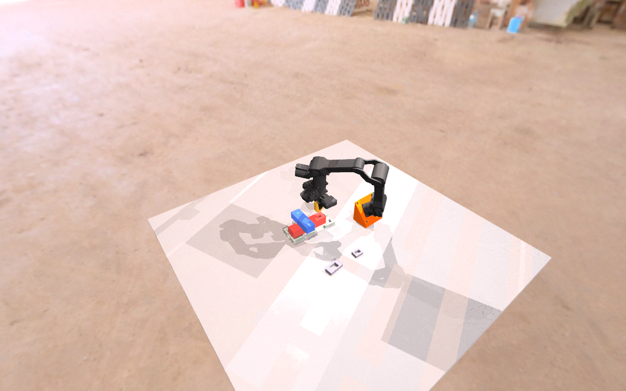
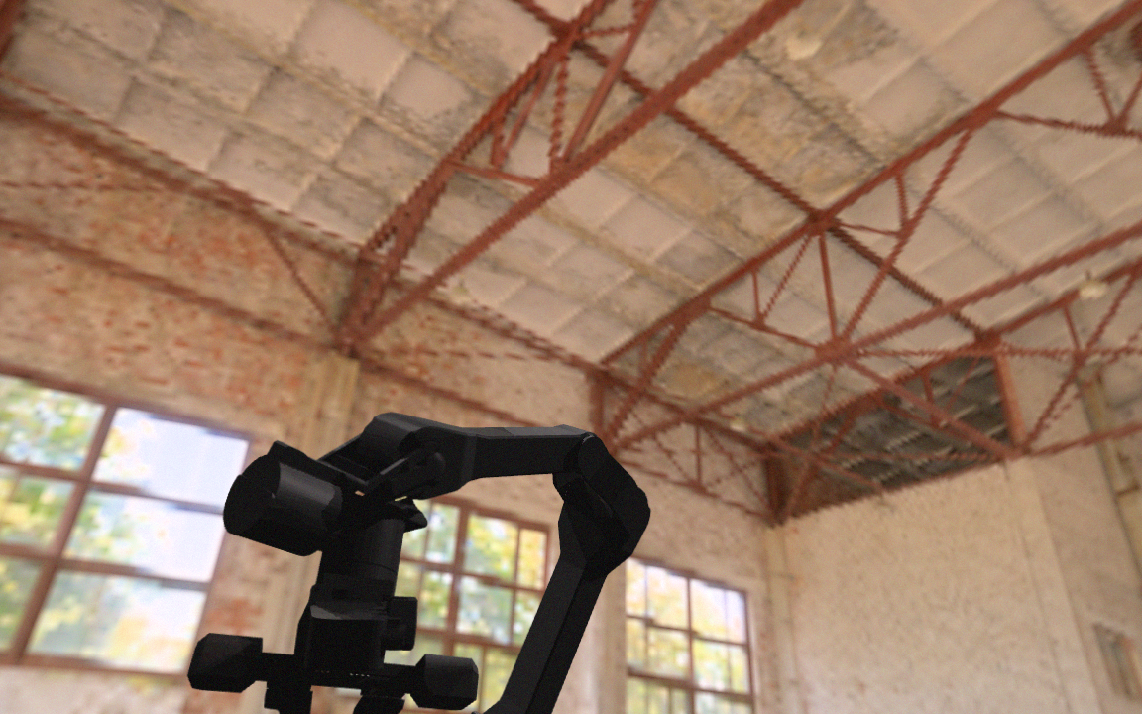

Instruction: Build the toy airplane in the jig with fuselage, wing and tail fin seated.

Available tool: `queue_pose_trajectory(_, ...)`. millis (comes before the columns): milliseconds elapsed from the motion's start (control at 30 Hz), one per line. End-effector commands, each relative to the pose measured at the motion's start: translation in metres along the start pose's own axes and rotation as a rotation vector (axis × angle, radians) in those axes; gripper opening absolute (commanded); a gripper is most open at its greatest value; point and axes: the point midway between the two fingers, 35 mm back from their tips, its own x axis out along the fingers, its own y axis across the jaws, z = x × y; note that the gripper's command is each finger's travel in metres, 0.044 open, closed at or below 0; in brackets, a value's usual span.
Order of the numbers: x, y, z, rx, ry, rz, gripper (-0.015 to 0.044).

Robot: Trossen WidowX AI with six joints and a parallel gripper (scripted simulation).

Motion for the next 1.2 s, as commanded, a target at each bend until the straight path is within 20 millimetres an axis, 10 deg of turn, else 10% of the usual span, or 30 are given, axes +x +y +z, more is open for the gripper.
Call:
queue_pose_trajectory(0,0.004,-0.007,-0.003,-0.005,0.008,0.005,0.0000)
queue_pose_trajectory(100,0.004,-0.007,-0.003,-0.005,0.008,0.005,0.0065)
queue_pose_trajectory(1167,0.025,-0.008,-0.003,-0.006,0.008,0.005,0.0065)
